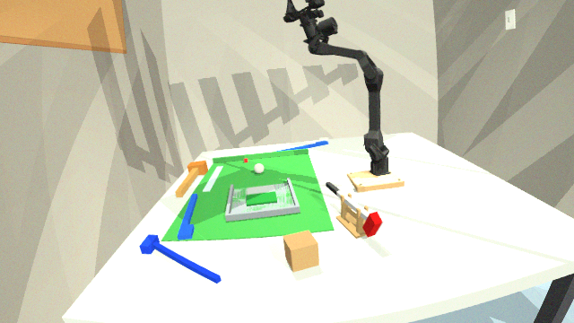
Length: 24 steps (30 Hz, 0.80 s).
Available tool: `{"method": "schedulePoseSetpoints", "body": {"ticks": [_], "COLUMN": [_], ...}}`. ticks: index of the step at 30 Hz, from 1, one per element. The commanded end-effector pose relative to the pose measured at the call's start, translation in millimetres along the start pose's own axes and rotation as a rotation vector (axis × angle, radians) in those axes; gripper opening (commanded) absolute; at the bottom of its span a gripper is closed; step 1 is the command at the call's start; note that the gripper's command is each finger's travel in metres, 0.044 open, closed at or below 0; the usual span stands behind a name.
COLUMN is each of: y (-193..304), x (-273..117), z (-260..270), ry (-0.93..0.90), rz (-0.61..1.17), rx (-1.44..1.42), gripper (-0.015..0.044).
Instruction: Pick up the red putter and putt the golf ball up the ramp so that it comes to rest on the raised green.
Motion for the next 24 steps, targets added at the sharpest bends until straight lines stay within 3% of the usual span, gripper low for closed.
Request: {"method": "schedulePoseSetpoints", "body": {"ticks": [1, 7, 14, 24], "y": [1, 54, 136, 257], "x": [0, -12, -45, -124], "z": [-1, -36, -65, -61], "ry": [0.007, 0.202, 0.381, 0.405], "rz": [0.003, 0.142, 0.435, 0.999], "rx": [-0.002, -0.083, -0.195, -0.347], "gripper": [0.0426, 0.0440, 0.0440, 0.0440]}}
Point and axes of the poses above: the point midway between the two fingers, 35 mm back from their tips, its own x axis out along the fingers, its own z axis across the jaws, y = z × x, the point moved 5 cm from there along -x, back along the fingers, and after that the axes turned 7 degrees about -x, right-handed, at the moved point
